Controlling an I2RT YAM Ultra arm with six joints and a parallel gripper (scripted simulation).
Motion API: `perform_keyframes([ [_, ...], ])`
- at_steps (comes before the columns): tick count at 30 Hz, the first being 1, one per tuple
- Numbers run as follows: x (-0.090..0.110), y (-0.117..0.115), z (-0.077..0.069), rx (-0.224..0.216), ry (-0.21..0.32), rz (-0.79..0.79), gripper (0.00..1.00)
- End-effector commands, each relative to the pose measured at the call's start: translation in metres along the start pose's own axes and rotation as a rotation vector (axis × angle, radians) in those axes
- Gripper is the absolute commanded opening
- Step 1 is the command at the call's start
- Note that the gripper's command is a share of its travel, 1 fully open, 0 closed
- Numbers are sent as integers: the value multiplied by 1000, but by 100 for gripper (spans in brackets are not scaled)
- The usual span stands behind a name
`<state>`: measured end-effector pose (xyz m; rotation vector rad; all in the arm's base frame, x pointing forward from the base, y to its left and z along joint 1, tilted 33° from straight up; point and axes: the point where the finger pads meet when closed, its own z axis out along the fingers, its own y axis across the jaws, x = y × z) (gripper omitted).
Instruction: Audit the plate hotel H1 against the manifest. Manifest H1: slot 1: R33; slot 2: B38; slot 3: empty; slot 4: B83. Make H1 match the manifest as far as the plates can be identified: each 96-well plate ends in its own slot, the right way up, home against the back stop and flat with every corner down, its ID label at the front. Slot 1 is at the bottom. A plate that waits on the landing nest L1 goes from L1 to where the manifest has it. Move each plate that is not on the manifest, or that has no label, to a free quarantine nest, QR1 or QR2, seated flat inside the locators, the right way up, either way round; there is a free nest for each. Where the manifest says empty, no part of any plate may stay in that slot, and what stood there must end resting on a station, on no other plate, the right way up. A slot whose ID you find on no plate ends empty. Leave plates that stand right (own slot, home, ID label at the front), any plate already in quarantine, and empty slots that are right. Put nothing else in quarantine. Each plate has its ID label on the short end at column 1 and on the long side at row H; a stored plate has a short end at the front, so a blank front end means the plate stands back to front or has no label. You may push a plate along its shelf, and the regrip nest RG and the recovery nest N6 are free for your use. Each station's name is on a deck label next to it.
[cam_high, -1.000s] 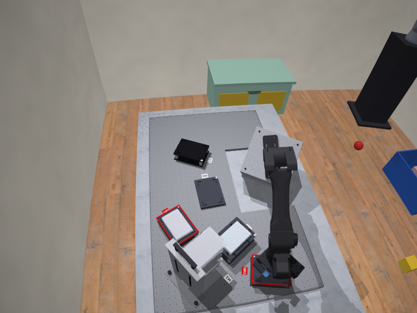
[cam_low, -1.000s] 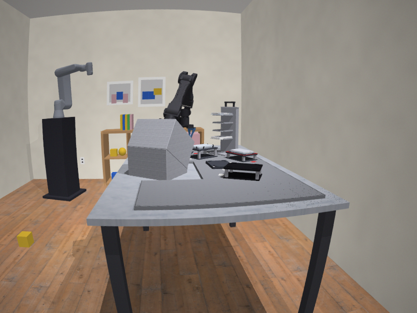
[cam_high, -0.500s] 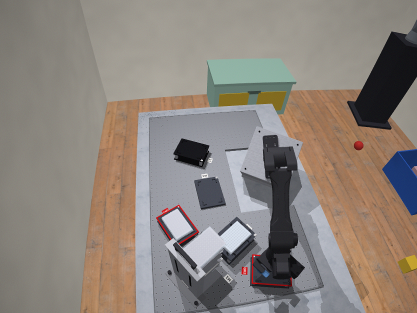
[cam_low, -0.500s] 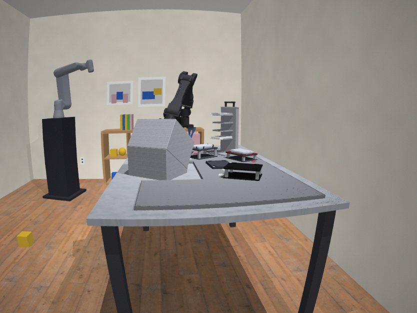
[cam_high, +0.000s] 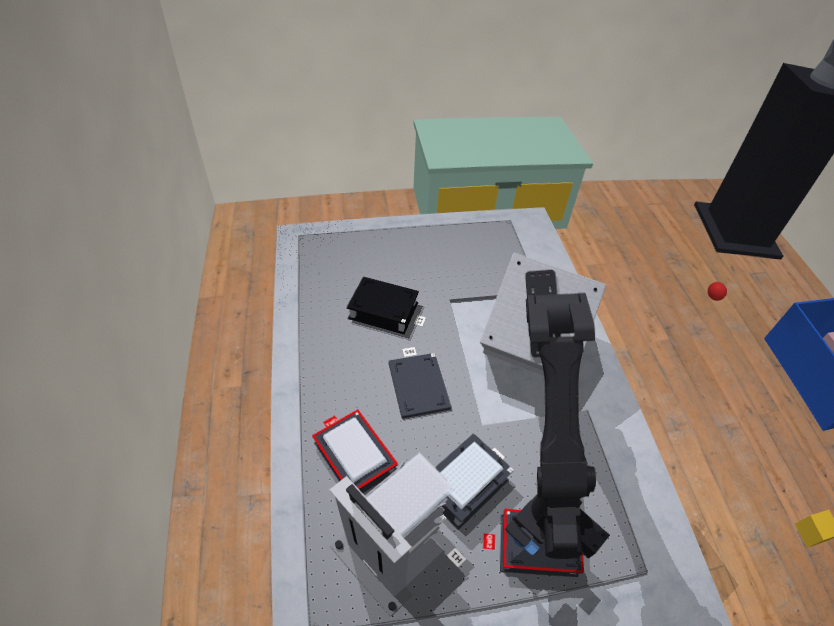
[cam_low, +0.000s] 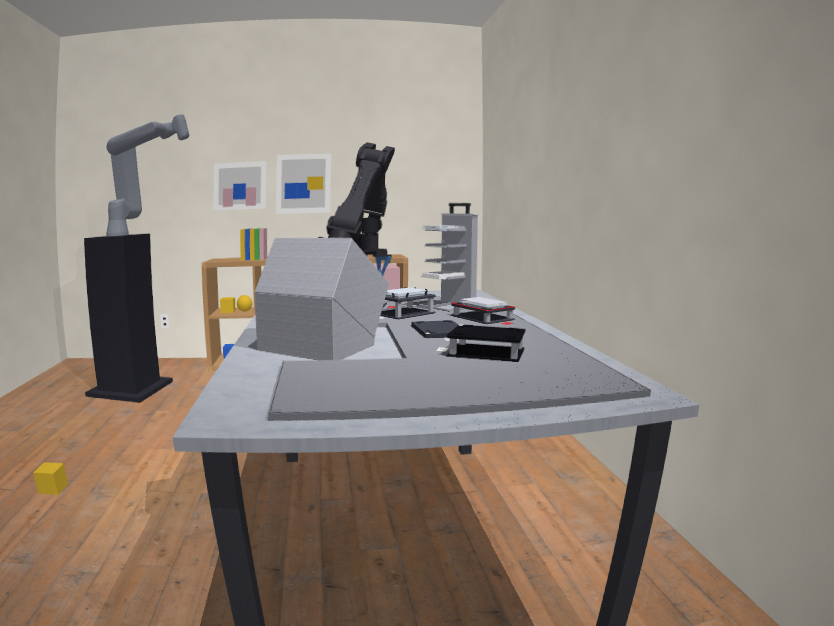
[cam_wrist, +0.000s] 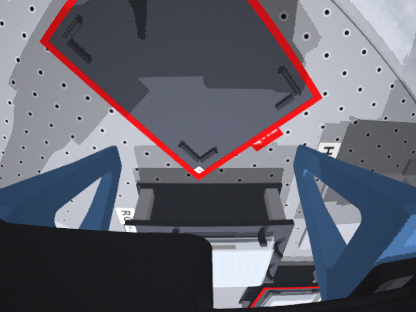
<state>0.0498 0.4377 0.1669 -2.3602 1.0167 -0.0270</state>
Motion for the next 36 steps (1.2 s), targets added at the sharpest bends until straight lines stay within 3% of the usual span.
perform_keyframes([
  [1, -5, -4, -5, 13, -23, 2, 100],
  [34, -5, -4, -5, 13, -23, 2, 100],
  [35, -12, -11, -17, 40, -57, 5, 100],
  [36, -13, -11, -21, 36, -56, 3, 100],
])
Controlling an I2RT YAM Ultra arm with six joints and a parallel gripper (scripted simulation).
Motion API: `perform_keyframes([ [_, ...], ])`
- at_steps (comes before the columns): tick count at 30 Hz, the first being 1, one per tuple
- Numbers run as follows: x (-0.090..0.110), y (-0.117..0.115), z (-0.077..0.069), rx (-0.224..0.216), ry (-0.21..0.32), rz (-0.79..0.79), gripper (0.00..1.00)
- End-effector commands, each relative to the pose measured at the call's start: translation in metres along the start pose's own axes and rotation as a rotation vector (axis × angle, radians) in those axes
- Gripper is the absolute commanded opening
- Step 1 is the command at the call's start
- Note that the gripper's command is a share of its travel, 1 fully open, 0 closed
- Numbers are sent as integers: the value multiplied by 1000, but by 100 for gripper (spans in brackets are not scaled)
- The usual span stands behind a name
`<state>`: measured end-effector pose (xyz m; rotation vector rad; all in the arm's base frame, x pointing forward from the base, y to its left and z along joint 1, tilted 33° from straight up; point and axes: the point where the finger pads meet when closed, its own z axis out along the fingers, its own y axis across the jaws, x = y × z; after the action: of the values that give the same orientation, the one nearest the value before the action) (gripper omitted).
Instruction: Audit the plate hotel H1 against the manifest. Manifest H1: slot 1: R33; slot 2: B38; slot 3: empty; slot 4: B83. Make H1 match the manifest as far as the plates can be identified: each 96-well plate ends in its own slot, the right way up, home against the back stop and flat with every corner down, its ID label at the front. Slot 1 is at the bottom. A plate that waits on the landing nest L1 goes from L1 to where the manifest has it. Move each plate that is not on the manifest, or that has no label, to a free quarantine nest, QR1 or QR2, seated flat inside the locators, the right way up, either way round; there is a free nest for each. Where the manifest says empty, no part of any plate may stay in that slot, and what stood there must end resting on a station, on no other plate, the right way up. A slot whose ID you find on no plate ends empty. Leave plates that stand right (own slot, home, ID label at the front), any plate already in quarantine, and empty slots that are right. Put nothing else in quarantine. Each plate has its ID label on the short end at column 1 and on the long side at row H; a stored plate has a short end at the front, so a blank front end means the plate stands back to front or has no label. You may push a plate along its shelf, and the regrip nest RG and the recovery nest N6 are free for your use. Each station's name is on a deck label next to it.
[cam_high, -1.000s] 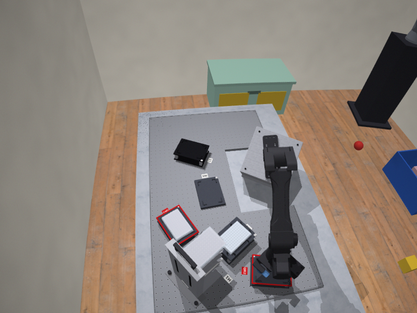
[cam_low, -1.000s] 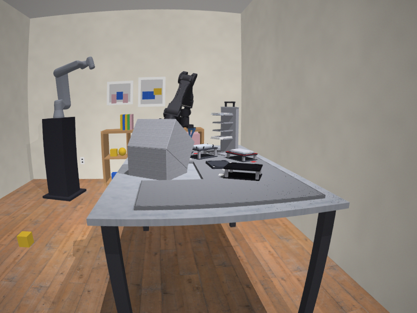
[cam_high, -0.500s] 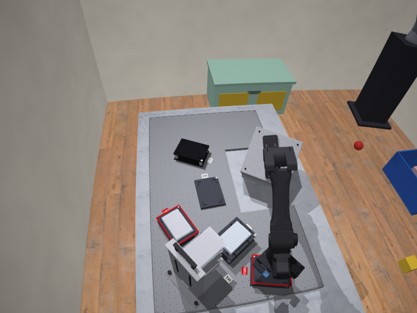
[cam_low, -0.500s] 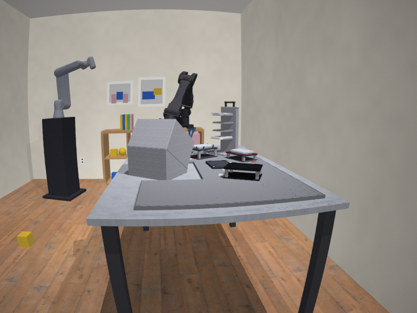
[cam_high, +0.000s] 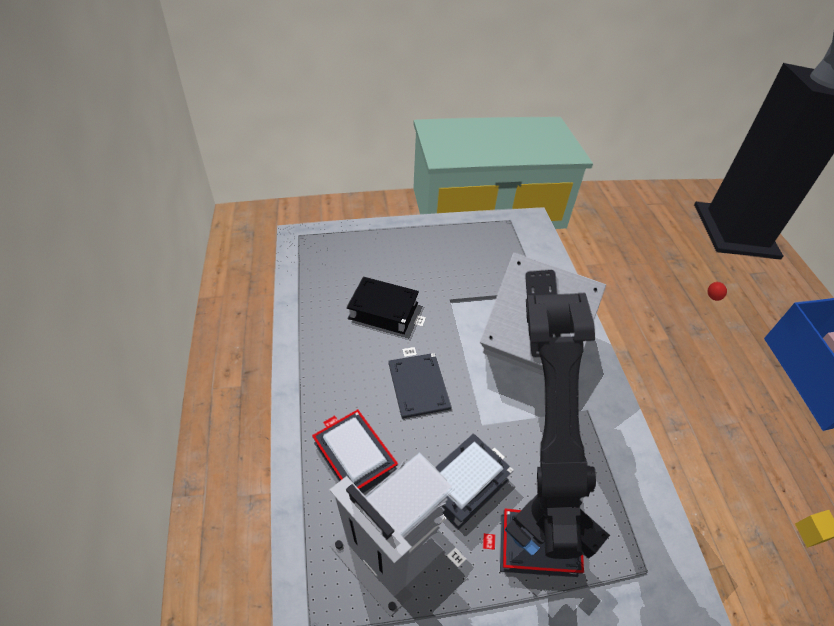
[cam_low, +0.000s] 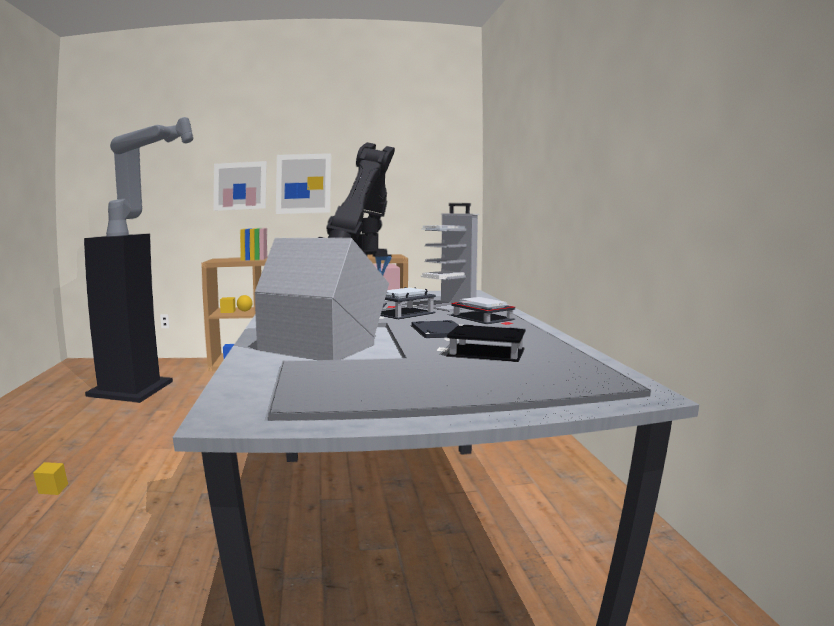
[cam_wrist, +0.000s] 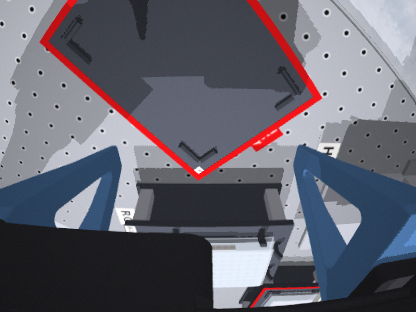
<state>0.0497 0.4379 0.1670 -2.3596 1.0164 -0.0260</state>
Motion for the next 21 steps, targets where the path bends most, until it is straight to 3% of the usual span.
perform_keyframes([
  [1, -12, -7, -22, 26, -49, 0, 100],
  [21, -9, -8, -53, 32, -42, 6, 100],
])
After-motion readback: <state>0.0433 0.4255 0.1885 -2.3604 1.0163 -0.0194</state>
